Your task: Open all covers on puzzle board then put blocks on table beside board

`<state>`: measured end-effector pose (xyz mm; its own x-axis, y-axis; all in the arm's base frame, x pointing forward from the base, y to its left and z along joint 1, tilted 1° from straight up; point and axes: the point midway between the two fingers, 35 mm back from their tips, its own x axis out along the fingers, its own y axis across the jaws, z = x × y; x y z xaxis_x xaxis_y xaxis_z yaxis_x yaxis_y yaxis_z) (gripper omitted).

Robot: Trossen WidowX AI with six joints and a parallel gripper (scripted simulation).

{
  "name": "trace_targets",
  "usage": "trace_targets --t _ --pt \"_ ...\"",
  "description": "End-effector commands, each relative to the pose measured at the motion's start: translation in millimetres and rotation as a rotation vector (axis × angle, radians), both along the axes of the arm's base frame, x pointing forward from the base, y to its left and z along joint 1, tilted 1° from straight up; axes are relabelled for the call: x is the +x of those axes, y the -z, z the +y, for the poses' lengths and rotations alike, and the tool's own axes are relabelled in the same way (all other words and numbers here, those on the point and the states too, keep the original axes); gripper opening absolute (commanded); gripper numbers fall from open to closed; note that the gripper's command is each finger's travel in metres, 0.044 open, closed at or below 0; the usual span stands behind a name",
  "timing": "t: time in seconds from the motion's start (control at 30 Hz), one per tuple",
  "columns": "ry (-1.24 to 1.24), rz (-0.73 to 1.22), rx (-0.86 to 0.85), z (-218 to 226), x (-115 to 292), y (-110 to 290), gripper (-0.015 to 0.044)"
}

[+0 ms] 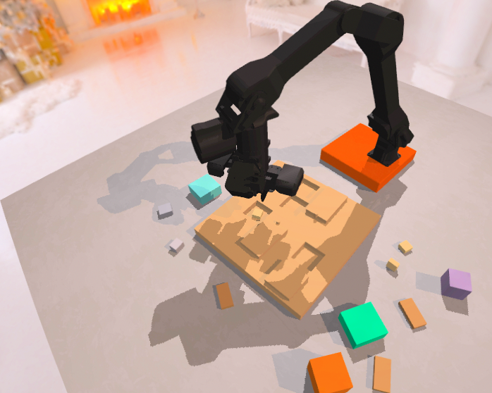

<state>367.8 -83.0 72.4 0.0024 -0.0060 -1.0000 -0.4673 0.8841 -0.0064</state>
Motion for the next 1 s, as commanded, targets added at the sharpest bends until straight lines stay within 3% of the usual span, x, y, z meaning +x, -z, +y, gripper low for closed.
trace_targets --t 0.0,0.6,0.97 --pt "-0.02 -0.006 0.001 0.5 -0.4 -14.8 0.0144" --pt "-0.02 -0.006 0.001 0.0 0.0 20.5 0.0144" --pt "-0.02 -0.006 0.001 0.0 0.0 20.9 0.0144"
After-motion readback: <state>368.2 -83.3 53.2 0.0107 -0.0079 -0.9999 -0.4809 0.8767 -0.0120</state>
